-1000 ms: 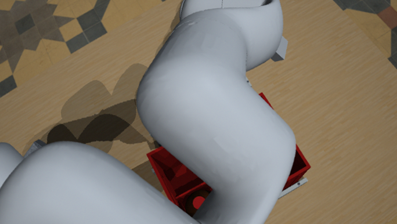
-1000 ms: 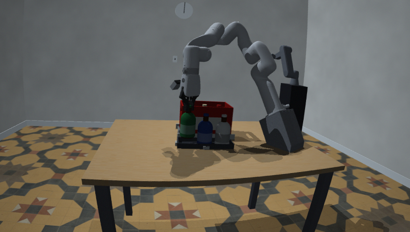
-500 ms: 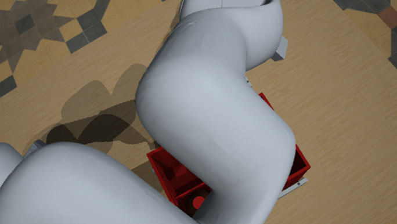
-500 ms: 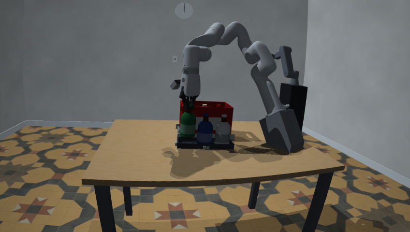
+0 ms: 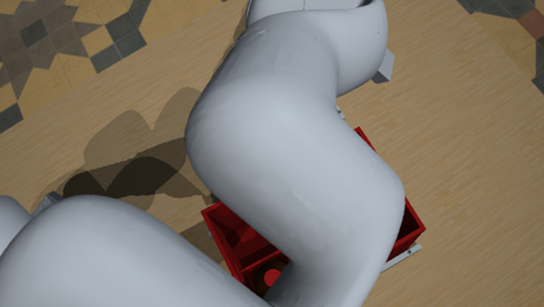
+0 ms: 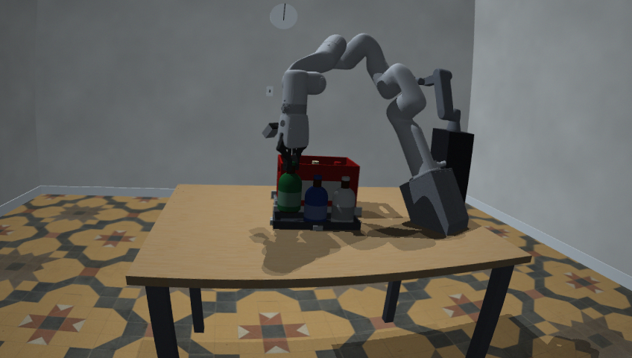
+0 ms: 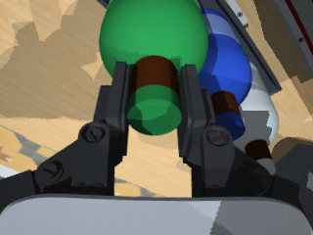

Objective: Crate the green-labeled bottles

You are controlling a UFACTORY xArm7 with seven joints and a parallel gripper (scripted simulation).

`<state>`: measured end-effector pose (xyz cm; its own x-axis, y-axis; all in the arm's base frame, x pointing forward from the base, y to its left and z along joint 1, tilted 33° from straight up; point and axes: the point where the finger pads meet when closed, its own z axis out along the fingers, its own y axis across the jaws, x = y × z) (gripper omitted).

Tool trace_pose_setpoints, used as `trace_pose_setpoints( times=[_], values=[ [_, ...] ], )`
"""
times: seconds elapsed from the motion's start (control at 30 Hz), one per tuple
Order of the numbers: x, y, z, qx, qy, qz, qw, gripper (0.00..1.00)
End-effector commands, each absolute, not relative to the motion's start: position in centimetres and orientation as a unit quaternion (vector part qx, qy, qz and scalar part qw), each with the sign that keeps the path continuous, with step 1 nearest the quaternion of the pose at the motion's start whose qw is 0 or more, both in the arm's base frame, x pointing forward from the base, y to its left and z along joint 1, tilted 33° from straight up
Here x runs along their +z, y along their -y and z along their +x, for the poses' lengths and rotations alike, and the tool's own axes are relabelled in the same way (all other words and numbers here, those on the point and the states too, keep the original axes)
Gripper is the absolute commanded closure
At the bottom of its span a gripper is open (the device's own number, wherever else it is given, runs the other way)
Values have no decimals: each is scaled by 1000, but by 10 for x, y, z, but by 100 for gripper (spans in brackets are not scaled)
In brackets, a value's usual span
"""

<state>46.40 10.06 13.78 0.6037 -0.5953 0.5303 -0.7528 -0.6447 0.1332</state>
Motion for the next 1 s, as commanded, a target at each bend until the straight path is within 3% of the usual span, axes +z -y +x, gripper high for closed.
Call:
trace_pose_setpoints(
  times=[0.0, 0.97],
  values=[
    [141, -103, 465, 227, 383, 879, 172, 100],
    [162, -116, 458, 227, 383, 879, 172, 100]
  ],
)
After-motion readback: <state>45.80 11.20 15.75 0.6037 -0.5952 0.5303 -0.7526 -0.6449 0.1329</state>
